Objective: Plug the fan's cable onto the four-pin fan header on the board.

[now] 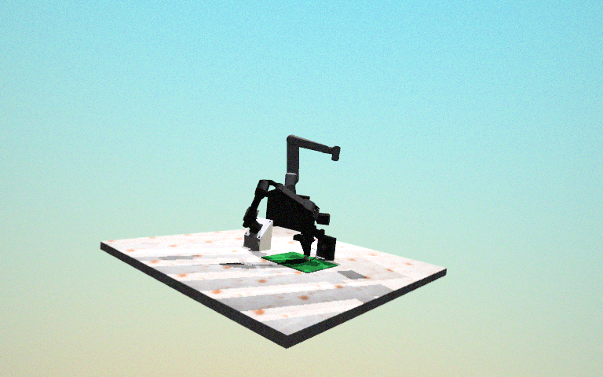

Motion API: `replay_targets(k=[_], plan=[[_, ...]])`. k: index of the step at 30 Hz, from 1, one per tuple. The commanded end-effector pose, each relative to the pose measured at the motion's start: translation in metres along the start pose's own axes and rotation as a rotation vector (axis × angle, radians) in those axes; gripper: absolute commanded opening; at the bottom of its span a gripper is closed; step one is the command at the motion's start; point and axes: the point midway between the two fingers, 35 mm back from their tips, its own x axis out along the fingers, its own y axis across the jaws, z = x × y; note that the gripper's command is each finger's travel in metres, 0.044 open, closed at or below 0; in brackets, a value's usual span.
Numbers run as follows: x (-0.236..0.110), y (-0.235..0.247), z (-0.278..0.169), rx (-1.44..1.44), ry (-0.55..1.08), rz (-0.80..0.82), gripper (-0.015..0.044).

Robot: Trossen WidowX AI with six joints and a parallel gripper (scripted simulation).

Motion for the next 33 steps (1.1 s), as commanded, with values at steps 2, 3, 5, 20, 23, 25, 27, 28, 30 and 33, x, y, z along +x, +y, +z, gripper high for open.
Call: replay_targets(k=[2, 3, 5, 20, 23, 25, 27, 28, 30, 33], plan=[[0.001, 0.0, 0.0, -0.004, -0.001, -0.003, 0.0], [0.001, 0.0, 0.0, -0.004, -0.001, -0.003, 0.0], [0.001, 0.0, 0.0, -0.004, -0.001, -0.003, 0.0], [0.011, 0.0, 0.0, -0.004, -0.001, -0.003, 0.0], [0.013, 0.0, 0.0, -0.004, -0.001, -0.003, 0.0], [0.014, 0.0, 0.0, -0.004, -0.001, -0.004, 0.0], [0.015, 0.0, 0.0, -0.004, -0.001, -0.004, 0.0], [0.016, 0.0, 0.0, -0.004, -0.001, -0.004, 0.0], [0.016, 0.0, 0.0, -0.004, -0.001, -0.004, 0.0], [0.017, 0.0, 0.0, -0.004, -0.001, -0.004, 0.0]])
